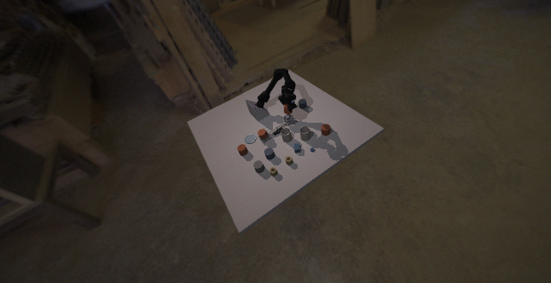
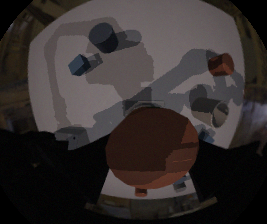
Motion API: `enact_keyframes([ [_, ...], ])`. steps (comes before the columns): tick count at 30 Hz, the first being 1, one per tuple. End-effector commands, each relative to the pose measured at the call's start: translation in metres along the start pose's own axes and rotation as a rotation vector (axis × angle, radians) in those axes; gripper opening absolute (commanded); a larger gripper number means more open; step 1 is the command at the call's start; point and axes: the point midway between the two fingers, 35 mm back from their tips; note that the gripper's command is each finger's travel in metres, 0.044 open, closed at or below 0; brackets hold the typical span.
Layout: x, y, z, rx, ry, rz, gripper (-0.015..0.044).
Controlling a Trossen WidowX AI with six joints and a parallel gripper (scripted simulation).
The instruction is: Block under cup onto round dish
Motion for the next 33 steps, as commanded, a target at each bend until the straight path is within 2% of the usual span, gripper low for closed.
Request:
enact_keyframes([
  [1,0.007,-0.009,0.007,0.005,0.001,0.011,0.0],
  [33,0.081,-0.086,0.087,-0.006,0.011,0.001,0.0],
])
Point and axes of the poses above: the point midway between the two fingers, 35 mm back from their tips, its own x axis out along the fingers, its own z axis across the jaws, y = z × x, and after that the axes turned 7 degrees about x, right-handed
